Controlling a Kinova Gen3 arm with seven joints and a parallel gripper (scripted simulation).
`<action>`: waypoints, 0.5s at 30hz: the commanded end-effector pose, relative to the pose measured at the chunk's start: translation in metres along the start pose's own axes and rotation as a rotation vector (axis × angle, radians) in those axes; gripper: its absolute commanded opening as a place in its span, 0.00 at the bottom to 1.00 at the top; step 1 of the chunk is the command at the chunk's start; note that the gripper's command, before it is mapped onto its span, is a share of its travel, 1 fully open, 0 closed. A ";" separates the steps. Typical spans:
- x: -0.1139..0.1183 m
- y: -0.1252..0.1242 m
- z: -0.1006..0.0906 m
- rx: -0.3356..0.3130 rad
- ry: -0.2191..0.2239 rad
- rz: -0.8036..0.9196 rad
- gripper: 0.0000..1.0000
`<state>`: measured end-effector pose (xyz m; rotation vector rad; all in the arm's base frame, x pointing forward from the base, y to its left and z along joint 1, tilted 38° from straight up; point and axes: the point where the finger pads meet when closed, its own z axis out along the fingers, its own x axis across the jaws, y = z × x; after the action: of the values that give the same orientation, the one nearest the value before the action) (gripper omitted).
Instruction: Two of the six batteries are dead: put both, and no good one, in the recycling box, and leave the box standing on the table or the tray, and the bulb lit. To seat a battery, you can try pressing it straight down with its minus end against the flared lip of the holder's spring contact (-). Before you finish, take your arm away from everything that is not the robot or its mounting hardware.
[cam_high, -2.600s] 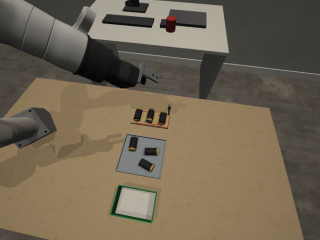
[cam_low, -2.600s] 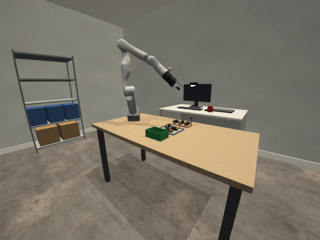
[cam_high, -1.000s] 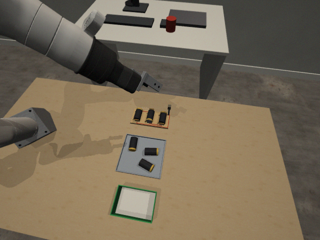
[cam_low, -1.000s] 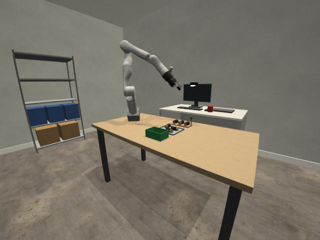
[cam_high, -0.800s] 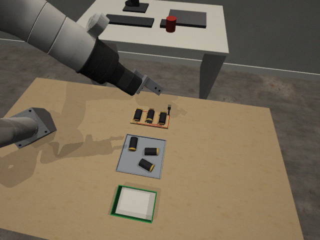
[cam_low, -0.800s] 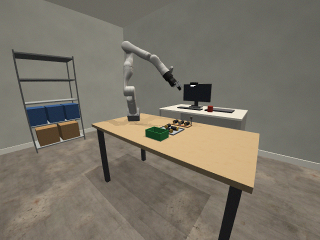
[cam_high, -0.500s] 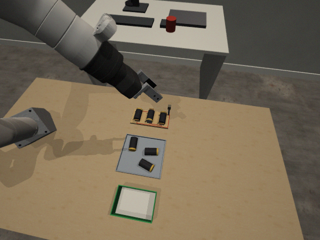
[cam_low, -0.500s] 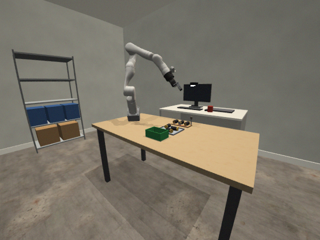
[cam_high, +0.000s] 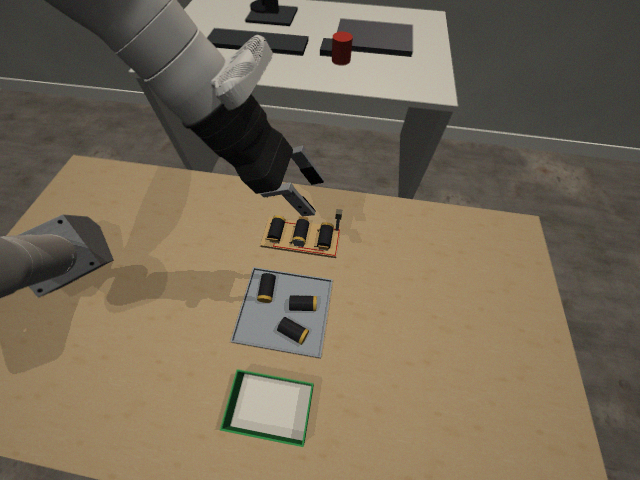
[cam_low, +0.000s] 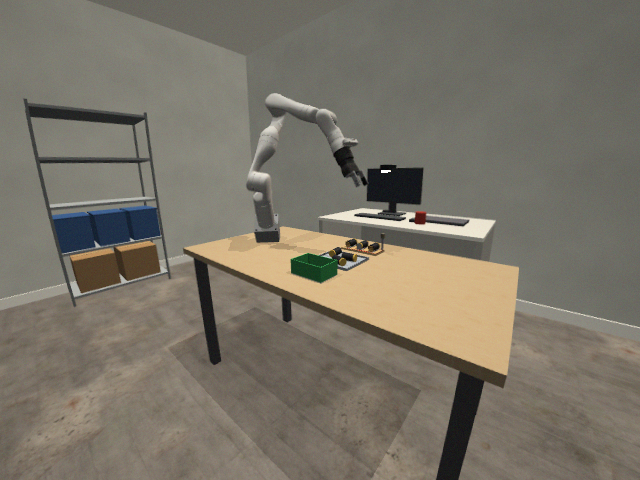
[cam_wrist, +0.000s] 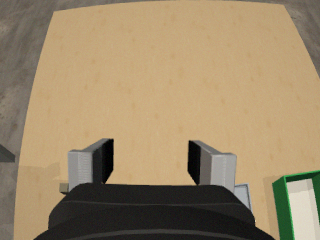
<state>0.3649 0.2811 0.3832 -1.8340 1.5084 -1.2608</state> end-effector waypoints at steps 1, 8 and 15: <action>0.003 -0.002 0.011 -0.016 0.051 0.097 1.00; -0.006 0.009 0.025 -0.064 0.081 0.325 1.00; -0.024 0.030 0.048 -0.131 0.129 0.623 1.00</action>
<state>0.3798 0.2885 0.3322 -1.2734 2.0131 -0.9839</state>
